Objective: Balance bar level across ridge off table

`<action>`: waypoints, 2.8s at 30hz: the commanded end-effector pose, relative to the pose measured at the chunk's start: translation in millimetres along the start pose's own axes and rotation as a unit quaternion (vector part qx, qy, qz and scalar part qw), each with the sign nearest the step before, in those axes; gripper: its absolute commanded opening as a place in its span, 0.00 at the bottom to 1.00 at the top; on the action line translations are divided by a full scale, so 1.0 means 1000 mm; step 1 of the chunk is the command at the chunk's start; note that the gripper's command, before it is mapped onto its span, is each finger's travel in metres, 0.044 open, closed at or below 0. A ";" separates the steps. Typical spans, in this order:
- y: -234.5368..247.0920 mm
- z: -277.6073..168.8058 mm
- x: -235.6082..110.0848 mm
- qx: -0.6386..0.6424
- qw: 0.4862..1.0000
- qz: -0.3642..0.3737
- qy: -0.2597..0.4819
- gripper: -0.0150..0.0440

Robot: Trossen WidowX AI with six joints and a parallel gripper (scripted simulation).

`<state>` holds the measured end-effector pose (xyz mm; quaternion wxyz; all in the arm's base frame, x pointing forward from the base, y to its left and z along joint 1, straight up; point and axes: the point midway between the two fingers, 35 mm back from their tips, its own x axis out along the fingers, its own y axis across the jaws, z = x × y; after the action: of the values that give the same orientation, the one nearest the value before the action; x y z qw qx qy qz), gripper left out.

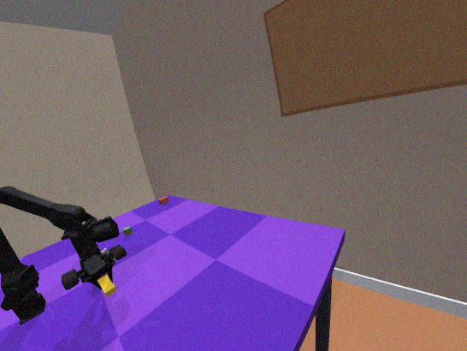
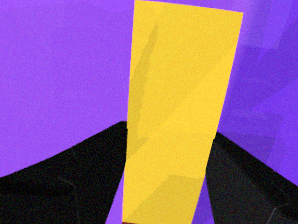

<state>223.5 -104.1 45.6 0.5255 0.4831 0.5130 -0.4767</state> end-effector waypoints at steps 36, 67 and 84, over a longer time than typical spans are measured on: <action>0.003 0.002 -0.093 -0.001 1.000 0.000 -0.002 0.25; 0.043 -0.076 -0.108 -0.175 0.985 0.002 0.001 0.25; 0.064 -0.135 -0.109 -0.279 0.960 0.004 0.003 0.25</action>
<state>271.4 27.3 153.2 0.6346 0.3283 0.6226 -0.3193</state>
